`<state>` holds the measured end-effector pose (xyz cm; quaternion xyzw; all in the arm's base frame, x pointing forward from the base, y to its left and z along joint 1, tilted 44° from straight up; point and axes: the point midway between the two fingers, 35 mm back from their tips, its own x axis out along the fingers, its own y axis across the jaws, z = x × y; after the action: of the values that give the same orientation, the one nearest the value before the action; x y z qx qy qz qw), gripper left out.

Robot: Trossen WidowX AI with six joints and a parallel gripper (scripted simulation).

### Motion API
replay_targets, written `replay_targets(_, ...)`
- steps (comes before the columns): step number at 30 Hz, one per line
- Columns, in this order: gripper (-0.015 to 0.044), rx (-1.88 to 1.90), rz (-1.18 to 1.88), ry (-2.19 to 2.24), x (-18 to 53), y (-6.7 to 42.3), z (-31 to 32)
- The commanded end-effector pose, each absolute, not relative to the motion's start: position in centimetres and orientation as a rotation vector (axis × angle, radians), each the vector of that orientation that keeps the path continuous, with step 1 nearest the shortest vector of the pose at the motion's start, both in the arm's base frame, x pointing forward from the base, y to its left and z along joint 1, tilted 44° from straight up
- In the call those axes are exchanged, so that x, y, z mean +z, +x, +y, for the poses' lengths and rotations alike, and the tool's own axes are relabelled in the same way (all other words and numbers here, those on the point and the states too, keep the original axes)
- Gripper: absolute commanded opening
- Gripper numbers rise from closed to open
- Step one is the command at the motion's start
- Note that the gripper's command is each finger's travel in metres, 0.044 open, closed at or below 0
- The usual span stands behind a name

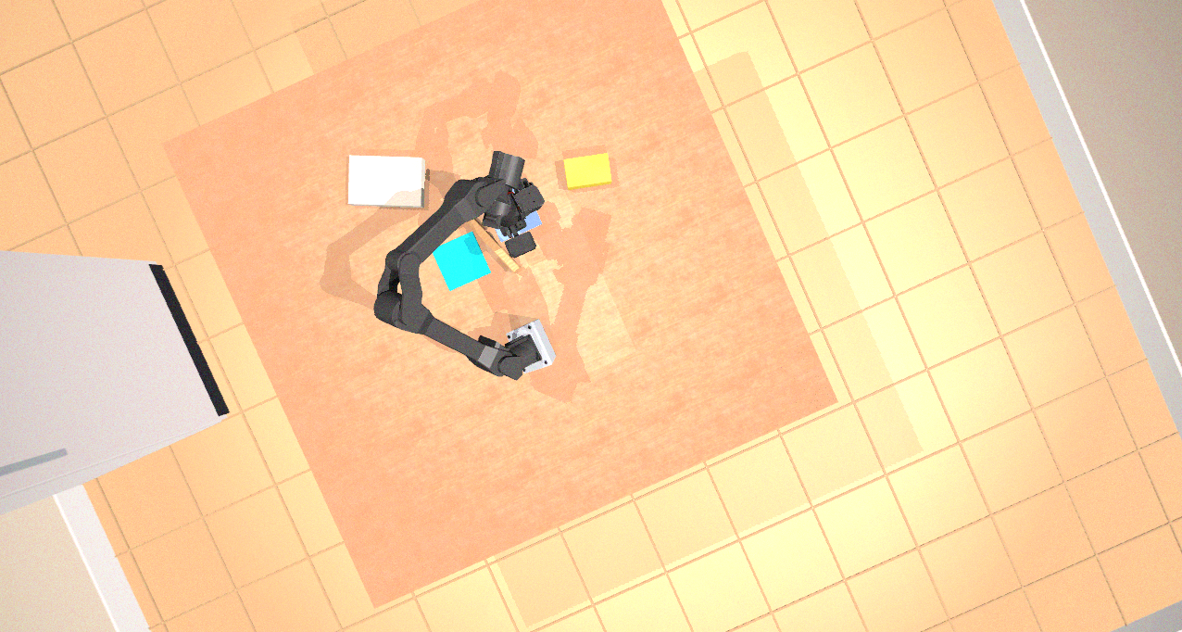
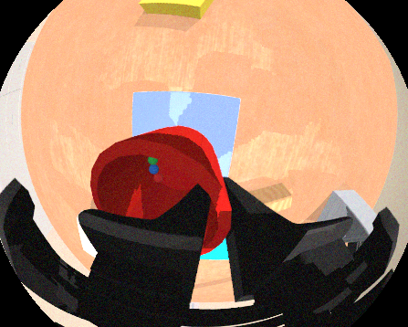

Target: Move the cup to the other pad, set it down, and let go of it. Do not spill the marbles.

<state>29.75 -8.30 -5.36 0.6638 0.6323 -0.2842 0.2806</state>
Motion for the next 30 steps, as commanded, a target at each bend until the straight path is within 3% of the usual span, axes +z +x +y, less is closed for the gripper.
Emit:
replay_targets(1, 0.0000, -0.760, 1.689, 1.776, -4.02, 29.66, -9.57)
replay_targets(30, 0.0000, -0.761, 1.690, 1.782, -3.79, 29.68, -9.31)
